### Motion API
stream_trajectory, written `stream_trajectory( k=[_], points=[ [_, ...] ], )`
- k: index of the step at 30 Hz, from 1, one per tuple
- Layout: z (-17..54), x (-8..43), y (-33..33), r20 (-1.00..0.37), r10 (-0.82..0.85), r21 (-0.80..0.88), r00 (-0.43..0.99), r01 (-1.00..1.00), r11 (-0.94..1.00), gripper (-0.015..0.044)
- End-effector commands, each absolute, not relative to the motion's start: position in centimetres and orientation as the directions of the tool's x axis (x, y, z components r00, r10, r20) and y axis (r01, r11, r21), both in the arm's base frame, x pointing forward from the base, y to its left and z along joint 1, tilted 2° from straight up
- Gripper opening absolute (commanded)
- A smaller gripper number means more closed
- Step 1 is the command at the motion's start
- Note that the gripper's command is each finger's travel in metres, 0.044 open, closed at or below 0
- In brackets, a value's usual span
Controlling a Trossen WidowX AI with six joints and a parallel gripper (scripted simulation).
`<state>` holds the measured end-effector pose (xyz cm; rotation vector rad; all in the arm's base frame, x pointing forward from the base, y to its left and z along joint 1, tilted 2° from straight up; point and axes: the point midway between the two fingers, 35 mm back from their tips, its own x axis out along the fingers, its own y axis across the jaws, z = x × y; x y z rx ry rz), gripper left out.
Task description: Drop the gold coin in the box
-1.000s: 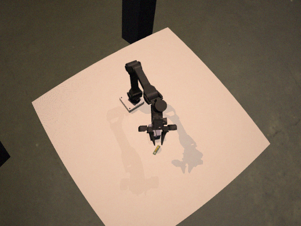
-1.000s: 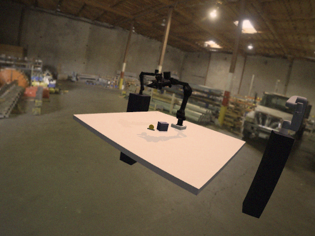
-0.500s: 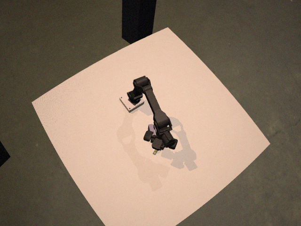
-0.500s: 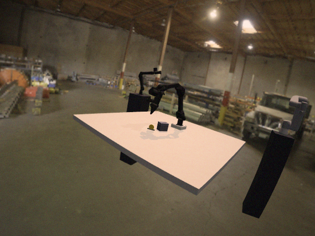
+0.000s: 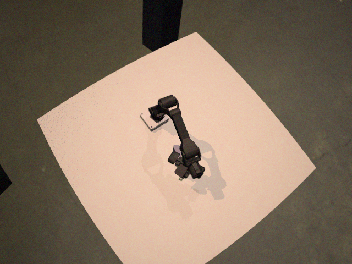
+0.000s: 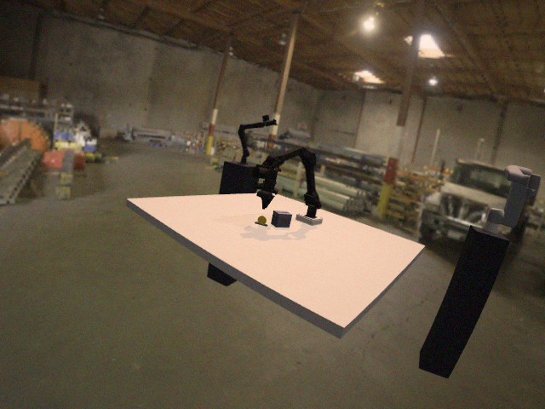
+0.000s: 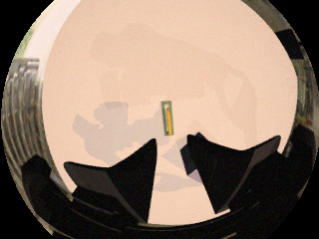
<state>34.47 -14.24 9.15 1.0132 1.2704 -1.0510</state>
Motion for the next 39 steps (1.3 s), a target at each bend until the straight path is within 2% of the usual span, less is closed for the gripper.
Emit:
stream_trajectory(
  k=[1, 39],
  points=[
    [8.3, 34.3, -14.2, -0.999, -0.034, 0.001, 0.009, 0.975, 0.223, 0.0161],
    [1.8, 34.5, -14.6, -0.999, -0.034, 0.001, 0.009, 0.975, 0.223, 0.0161]
  ],
)
